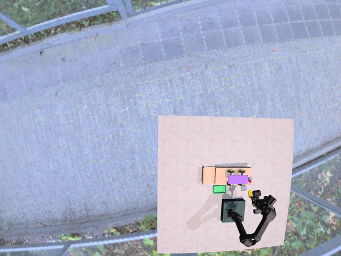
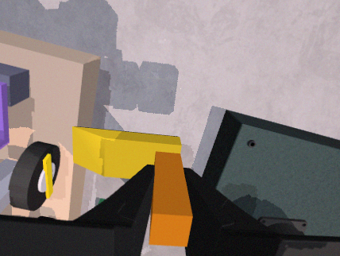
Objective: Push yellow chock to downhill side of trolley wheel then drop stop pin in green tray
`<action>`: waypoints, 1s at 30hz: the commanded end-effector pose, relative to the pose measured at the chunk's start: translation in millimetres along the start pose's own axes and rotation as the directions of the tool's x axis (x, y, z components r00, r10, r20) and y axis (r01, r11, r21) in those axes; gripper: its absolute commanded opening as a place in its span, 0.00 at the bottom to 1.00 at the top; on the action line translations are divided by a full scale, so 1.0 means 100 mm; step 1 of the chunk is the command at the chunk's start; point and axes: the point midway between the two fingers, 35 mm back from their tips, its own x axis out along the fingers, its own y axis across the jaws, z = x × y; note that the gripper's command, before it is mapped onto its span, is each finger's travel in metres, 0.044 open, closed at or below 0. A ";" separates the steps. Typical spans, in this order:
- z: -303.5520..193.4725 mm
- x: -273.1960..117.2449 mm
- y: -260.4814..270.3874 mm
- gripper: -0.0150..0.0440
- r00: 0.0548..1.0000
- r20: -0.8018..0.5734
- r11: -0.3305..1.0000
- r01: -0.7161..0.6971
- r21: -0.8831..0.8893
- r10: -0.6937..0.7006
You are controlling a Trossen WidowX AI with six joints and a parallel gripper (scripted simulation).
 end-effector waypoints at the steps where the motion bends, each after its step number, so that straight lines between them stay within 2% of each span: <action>1: 0.00 -0.01 0.00 0.25 1.000 0.002 0.994 0.003 -0.110 -0.003; 15: 0.00 -0.01 0.00 0.25 1.000 0.003 0.834 0.003 -0.552 -0.002; 30: 0.00 -0.01 0.00 0.25 1.000 0.003 0.459 0.004 -0.888 -0.003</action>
